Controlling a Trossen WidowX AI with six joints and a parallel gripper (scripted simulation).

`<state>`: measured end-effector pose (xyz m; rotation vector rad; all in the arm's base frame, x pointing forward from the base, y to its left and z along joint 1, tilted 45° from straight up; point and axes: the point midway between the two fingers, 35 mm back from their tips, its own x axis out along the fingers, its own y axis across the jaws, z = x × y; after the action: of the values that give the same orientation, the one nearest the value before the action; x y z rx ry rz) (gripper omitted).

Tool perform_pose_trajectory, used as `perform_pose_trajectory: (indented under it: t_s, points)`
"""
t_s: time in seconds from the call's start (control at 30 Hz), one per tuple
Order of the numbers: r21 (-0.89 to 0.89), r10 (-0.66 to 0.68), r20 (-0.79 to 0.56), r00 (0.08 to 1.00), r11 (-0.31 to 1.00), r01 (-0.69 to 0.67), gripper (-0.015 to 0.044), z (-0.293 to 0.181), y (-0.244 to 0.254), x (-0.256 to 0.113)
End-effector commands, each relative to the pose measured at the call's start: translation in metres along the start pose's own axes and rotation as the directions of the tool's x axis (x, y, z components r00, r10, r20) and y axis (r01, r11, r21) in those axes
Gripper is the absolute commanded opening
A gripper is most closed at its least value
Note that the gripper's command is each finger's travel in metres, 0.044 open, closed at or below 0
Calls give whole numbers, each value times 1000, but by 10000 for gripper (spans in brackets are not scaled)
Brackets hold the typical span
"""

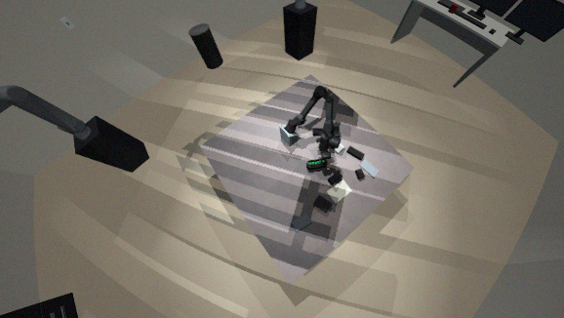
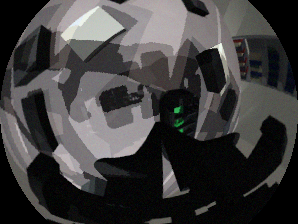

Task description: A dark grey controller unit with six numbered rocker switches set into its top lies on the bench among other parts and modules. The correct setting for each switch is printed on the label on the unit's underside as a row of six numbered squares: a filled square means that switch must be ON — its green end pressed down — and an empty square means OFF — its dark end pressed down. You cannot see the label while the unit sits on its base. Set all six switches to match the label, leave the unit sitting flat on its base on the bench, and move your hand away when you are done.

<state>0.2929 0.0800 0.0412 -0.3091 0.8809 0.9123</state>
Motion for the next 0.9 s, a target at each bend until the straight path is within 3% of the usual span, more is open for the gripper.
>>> perform_pose_trajectory:
  t_s: [0.0, 0.13, 0.37, 0.6, 0.87]
  points:
    - [-1, 0, 0, 1000, 1000, 0, 0, 2, -2, -1]
    - [-3, 11, -11, 1000, 1000, -11, 0, -2, -6, -1]
    - [-5, 143, -65, 988, 990, -144, 0, -50, -36, -3]
    - [1, 276, -8, 961, 961, -276, 0, -95, -55, -12]
    - [1, 287, 2, 958, 958, -287, 0, -100, -57, -12]
